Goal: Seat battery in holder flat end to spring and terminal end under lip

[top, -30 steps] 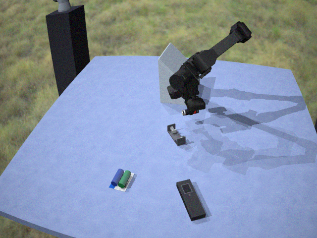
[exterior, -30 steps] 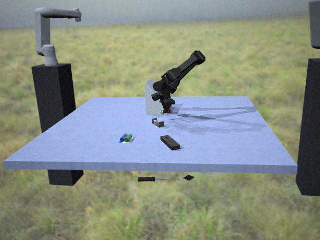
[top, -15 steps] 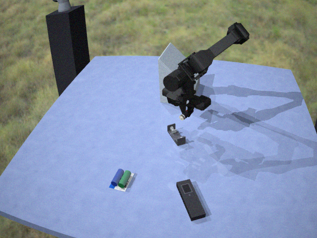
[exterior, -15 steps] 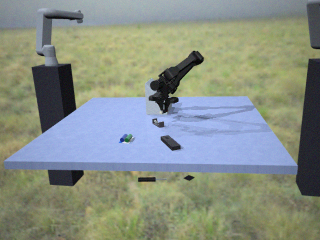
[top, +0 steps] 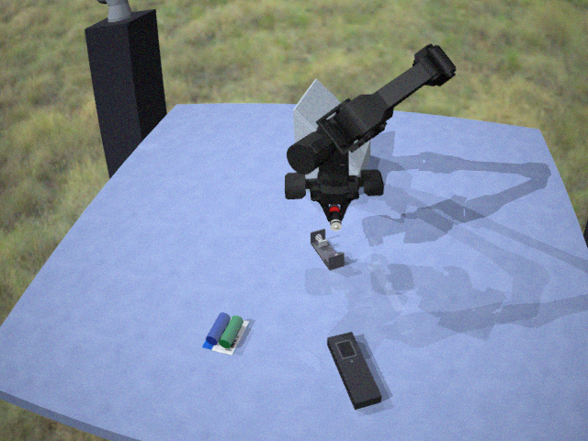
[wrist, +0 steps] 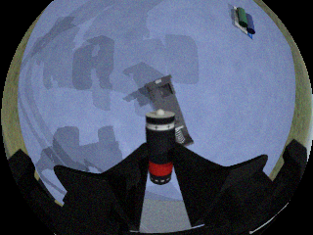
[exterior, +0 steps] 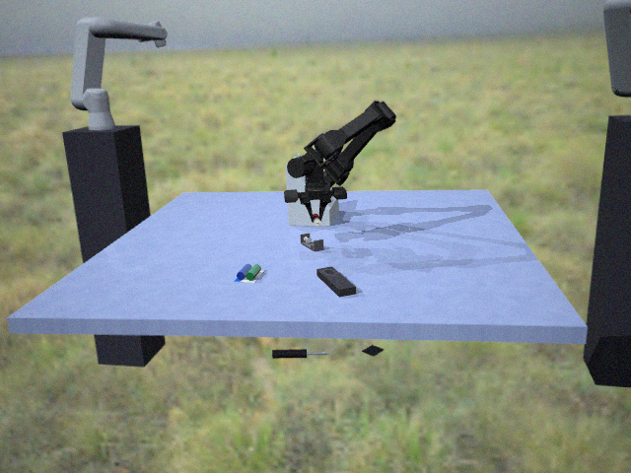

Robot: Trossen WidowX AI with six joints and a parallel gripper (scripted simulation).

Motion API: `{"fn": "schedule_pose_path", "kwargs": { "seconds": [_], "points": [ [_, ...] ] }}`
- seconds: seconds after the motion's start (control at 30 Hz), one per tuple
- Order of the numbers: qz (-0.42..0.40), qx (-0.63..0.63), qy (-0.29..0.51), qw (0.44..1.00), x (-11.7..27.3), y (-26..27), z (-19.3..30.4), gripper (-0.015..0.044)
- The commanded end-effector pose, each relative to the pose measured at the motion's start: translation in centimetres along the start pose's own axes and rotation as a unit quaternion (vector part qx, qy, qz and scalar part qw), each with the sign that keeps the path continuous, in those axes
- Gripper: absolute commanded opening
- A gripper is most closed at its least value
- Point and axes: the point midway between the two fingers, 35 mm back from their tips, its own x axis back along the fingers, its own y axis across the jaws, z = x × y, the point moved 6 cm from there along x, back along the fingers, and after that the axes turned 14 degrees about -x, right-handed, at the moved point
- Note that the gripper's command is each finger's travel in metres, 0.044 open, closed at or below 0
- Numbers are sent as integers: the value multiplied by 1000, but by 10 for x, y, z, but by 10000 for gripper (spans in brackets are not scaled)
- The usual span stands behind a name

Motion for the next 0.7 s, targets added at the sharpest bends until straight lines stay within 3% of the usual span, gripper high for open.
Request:
{"fn": "schedule_pose_path", "kwargs": {
  "seconds": [0.0, 0.2, 0.67],
  "points": [
    [1, 85, 0, 996, 3, -6, -10, 72],
    [-1, 187, 0, 982, 5, -12, -21, 72],
    [-16, 185, -56, 981, -15, -17, -20, 72]
  ]
}}
